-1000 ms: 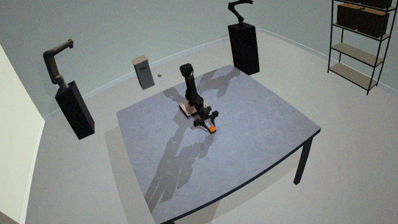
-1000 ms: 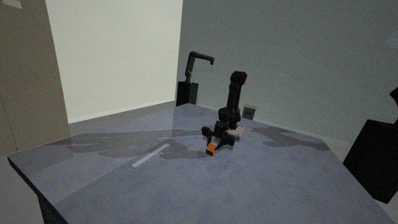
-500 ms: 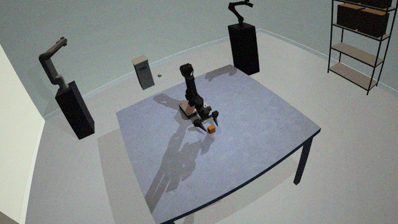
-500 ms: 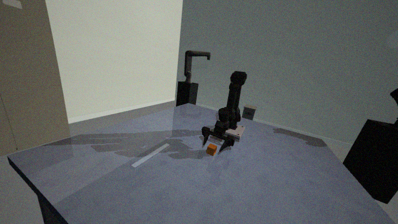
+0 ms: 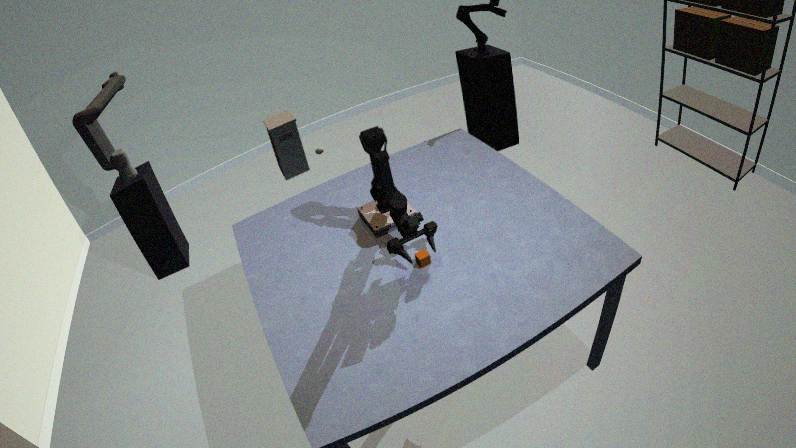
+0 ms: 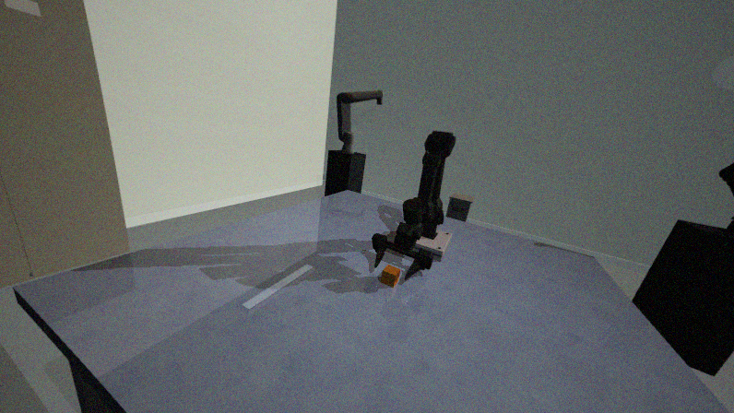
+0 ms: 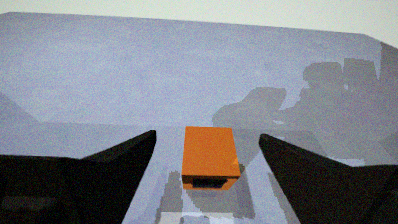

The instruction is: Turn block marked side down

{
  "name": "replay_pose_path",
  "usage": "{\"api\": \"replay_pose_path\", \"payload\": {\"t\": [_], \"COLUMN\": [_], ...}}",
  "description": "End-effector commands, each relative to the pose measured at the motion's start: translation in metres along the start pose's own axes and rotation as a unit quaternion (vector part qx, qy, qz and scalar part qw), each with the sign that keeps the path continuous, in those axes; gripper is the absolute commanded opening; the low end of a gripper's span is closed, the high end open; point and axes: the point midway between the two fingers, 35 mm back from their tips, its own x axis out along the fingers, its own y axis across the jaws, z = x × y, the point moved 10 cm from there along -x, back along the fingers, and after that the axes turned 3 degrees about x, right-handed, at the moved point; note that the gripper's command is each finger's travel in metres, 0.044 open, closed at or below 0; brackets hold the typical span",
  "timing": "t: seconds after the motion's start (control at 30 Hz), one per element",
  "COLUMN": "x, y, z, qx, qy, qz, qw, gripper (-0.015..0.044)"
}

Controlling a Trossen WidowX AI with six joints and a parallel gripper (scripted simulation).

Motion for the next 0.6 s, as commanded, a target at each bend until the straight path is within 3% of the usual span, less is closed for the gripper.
{"api": "replay_pose_path", "payload": {"t": [0.0,0.3,0.57], "x": [0.0,0.001,0.013], "y": [0.0,0.0,0.001], "z": [0.0,0.001,0.044], "qx": [0.001,0.001,0.003], "qy": [0.0,0.002,0.125], "qz": [0.002,0.001,-0.005], "qw": [1.0,1.0,0.992], "gripper": [0.044,0.044,0.044]}}
